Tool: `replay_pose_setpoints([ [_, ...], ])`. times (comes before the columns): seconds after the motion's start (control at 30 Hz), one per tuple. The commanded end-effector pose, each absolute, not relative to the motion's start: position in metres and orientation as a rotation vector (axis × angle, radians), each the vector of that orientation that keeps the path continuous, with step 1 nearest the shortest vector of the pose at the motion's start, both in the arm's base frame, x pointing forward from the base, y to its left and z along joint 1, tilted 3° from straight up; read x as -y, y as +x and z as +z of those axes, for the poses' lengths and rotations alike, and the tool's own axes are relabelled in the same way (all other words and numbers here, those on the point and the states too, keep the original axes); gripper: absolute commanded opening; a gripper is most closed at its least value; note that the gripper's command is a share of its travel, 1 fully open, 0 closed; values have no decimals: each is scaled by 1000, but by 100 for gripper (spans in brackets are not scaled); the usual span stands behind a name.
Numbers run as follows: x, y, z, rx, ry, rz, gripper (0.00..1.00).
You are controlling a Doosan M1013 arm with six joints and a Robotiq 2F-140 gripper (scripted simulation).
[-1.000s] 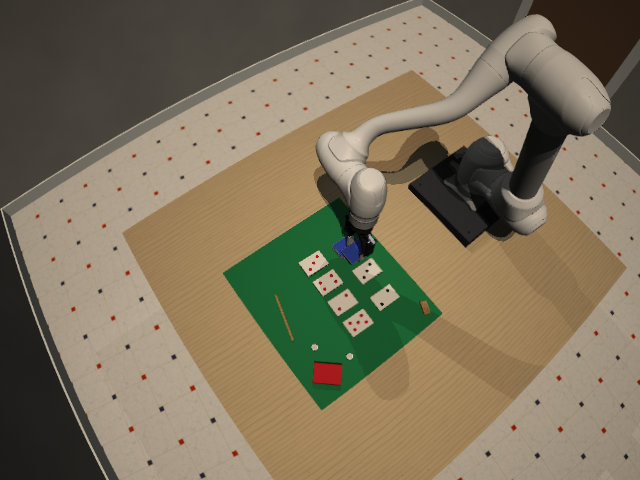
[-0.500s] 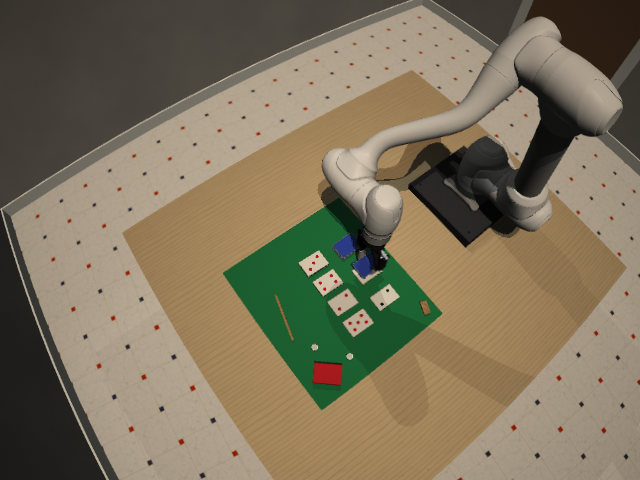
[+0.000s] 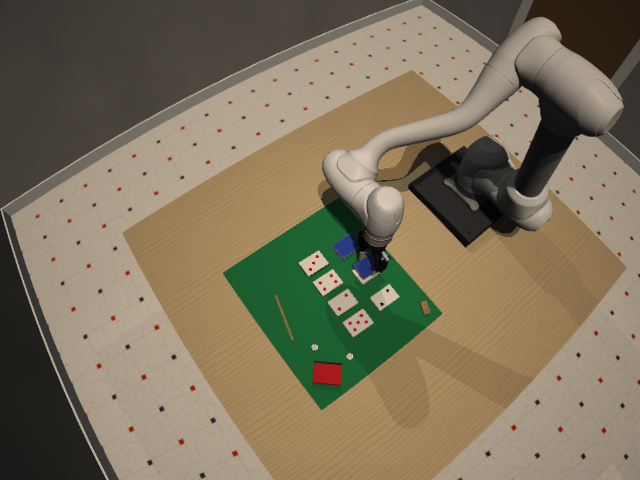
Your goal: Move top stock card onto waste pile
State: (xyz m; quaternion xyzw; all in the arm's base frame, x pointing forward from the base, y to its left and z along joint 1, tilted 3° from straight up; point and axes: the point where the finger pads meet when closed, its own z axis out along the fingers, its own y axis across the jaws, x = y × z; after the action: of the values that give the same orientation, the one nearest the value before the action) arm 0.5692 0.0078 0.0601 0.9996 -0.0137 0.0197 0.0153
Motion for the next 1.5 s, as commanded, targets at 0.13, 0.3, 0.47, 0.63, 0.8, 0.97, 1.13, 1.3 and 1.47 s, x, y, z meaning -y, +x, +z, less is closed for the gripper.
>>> replay_pose_setpoints([
  [0.13, -8, 569, 60, 43, 3110, 61, 43],
  [0.3, -8, 569, 56, 43, 3110, 61, 43],
  [0.47, -7, 570, 49, 43, 3110, 61, 43],
  [0.63, -7, 570, 44, 43, 3110, 61, 43],
  [0.8, -7, 570, 34, 43, 3110, 61, 43],
  [0.97, -7, 571, 27, 43, 3110, 61, 43],
  [1.13, -7, 571, 23, 43, 3110, 61, 43],
  [1.3, -7, 571, 21, 43, 3110, 61, 43],
  [1.47, -7, 571, 20, 43, 3110, 61, 43],
])
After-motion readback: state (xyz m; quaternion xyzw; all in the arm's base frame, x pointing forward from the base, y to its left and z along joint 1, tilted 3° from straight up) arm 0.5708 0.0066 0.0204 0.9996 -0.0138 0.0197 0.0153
